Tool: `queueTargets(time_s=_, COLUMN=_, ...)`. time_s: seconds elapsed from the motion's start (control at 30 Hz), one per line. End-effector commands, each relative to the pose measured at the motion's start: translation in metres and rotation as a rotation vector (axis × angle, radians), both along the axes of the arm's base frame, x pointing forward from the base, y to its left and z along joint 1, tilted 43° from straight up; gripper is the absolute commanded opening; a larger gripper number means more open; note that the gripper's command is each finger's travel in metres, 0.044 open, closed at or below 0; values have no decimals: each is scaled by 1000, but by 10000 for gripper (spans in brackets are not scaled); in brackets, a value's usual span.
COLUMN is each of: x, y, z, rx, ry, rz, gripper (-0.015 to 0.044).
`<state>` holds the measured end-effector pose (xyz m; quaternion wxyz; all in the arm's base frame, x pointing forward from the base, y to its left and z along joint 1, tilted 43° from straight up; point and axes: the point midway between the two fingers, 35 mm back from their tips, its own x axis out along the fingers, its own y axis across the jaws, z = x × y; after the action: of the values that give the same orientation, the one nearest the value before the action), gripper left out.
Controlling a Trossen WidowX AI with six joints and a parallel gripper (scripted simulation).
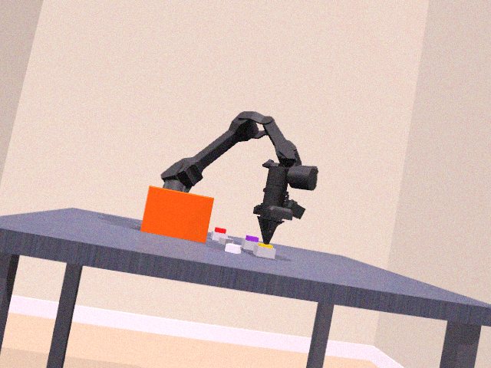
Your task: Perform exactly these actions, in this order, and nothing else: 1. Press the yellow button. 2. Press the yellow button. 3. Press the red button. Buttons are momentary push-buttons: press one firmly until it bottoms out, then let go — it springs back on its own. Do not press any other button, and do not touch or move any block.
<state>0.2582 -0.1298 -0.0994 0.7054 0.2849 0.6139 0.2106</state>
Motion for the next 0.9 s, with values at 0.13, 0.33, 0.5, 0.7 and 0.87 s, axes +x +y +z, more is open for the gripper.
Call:
queueTargets(time_s=0.13, x=-5, y=-20, z=22, rx=2, ry=4, rz=-4, gripper=20)
queueTargets(time_s=0.33, x=-7, y=-28, z=31, rx=2, ry=5, rz=-4, gripper=20)
queueTargets(time_s=0.5, x=-16, y=-62, z=70, rx=1, ry=7, rz=-4, gripper=20)
queueTargets(time_s=0.7, x=-12, y=-49, z=89, rx=-3, ry=9, rz=-6, gripper=20)
queueTargets(time_s=0.87, x=-9, y=-1, z=145, rx=-10, ry=14, rz=-10, gripper=20)
